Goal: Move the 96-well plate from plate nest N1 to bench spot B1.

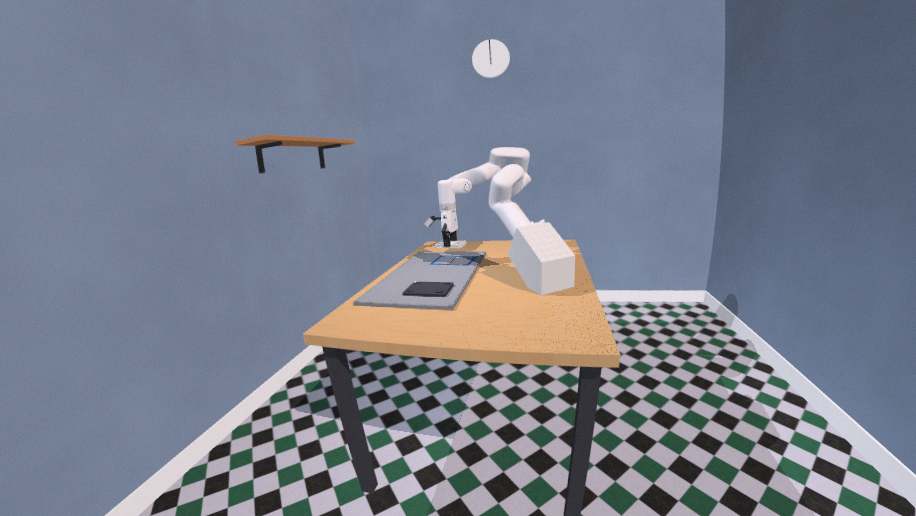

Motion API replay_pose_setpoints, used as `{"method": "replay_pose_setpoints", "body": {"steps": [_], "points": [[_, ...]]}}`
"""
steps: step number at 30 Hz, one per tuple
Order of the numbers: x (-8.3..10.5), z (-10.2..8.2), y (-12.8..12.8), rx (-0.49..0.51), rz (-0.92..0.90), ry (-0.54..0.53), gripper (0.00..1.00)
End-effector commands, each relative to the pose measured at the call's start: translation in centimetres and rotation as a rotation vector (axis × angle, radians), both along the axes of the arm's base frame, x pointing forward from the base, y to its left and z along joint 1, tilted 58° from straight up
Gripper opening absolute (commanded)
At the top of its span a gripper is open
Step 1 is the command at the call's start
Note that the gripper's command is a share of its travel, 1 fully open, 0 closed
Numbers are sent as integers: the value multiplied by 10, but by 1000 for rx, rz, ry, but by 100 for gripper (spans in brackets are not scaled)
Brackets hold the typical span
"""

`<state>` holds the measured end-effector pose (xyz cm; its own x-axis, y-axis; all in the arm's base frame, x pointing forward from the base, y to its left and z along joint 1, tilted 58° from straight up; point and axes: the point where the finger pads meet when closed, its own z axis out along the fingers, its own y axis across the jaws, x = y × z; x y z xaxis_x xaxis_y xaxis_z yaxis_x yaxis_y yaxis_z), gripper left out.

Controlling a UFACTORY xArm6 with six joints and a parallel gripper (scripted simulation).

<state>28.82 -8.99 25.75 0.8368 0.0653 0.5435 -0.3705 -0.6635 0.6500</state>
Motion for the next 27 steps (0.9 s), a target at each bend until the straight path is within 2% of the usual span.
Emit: {"method": "replay_pose_setpoints", "body": {"steps": [1,11,27], "points": [[-3,9,-8,3,3,-1,0],[-11,27,-26,3,3,-1,0],[-10,27,-26,3,3,-1,0]]}}
